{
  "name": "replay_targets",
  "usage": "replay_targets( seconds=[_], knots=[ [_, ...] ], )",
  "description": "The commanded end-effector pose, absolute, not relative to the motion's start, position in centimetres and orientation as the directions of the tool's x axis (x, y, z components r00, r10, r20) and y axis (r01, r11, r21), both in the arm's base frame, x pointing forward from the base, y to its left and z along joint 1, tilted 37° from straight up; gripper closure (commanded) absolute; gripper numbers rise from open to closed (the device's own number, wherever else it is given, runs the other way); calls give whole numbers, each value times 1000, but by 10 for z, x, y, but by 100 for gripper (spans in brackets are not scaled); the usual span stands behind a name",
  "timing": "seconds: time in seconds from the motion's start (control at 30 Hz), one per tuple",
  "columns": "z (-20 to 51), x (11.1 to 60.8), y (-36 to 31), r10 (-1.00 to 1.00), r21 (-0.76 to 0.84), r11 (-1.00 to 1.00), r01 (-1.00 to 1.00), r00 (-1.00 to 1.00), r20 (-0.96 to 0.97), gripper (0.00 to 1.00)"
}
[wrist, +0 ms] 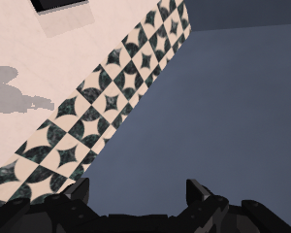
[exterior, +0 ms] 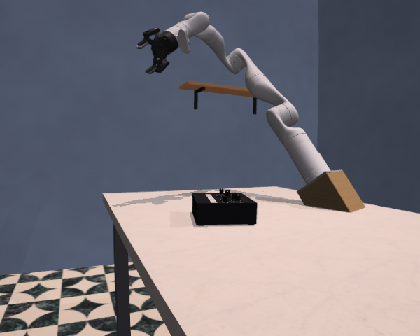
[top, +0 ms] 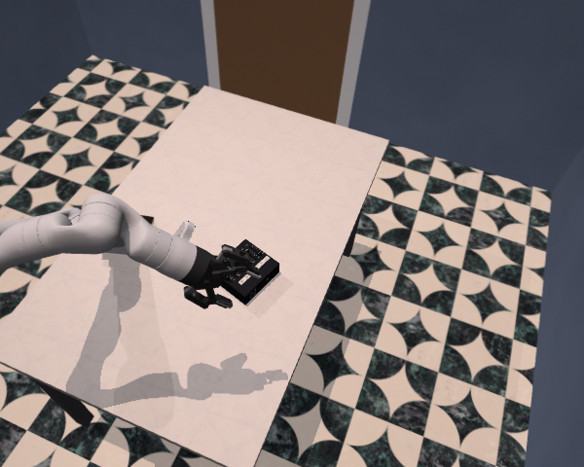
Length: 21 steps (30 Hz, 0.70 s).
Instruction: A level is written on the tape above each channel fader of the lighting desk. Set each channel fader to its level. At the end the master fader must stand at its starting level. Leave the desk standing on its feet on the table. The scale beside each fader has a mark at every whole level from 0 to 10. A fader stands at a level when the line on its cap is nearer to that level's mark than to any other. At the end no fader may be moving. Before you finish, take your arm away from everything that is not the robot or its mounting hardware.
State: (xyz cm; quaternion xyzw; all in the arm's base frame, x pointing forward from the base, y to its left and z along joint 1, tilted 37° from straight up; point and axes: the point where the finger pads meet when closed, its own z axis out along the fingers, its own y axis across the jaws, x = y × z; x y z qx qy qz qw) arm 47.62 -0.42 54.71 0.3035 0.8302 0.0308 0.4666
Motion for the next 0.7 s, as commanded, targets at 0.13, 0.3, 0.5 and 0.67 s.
replay_targets(
  seconds=[0.13, 0.3, 0.5, 0.67],
  knots=[
    [527, 482, 9, 502, 283, 831, 479, -423, -755, 0],
    [527, 482, 9, 502, 283, 831, 479, -423, -755, 0],
    [507, 486, 19, 475, 237, 843, 482, -463, -749, 0],
    [507, 486, 19, 475, 237, 843, 482, -463, -749, 0]
  ],
)
